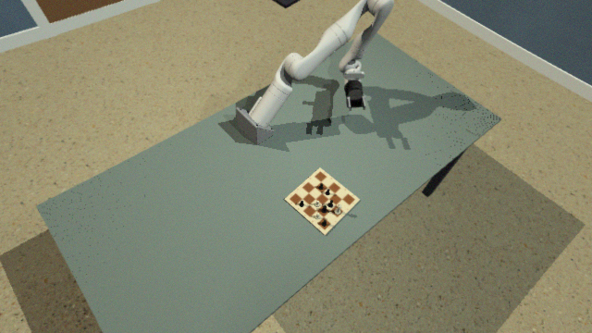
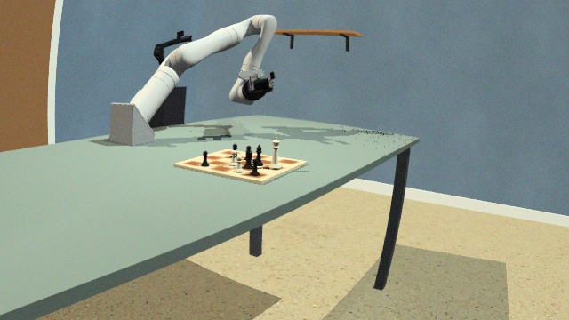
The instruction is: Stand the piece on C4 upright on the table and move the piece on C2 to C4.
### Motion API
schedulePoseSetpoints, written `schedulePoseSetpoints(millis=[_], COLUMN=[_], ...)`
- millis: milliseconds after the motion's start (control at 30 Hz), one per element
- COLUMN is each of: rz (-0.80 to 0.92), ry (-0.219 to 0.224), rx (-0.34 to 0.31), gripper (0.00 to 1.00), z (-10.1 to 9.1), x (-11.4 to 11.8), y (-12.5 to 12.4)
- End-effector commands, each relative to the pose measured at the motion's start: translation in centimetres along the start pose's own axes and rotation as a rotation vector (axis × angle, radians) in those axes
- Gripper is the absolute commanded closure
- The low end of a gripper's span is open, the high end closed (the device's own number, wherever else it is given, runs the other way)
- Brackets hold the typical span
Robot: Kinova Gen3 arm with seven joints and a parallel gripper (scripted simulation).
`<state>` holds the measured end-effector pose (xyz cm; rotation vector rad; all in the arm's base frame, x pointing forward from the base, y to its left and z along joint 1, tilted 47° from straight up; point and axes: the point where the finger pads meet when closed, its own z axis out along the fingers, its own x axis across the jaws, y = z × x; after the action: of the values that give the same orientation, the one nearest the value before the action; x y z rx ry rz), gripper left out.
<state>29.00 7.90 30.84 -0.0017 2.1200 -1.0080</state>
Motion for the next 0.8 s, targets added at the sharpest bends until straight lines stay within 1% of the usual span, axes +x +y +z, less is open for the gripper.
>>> schedulePoseSetpoints(millis=[0, 267, 433, 500, 700, 767], rz=[0.001, 0.0, 0.007, 0.007, 0.021, 0.026], ry=[0.0, 0.012, 0.036, 0.036, 0.083, 0.106], rx=[0.0, -0.02, -0.049, -0.049, -0.114, -0.138], gripper=[0.0, 0.0, 0.0, 0.0, 0.0, 0.0], z=[0.0, 0.4, 1.0, 1.0, 2.2, 2.7], x=[0.0, -0.1, 0.0, 0.0, 0.2, 0.4], y=[0.0, 0.4, 0.9, 0.9, 2.2, 2.7])
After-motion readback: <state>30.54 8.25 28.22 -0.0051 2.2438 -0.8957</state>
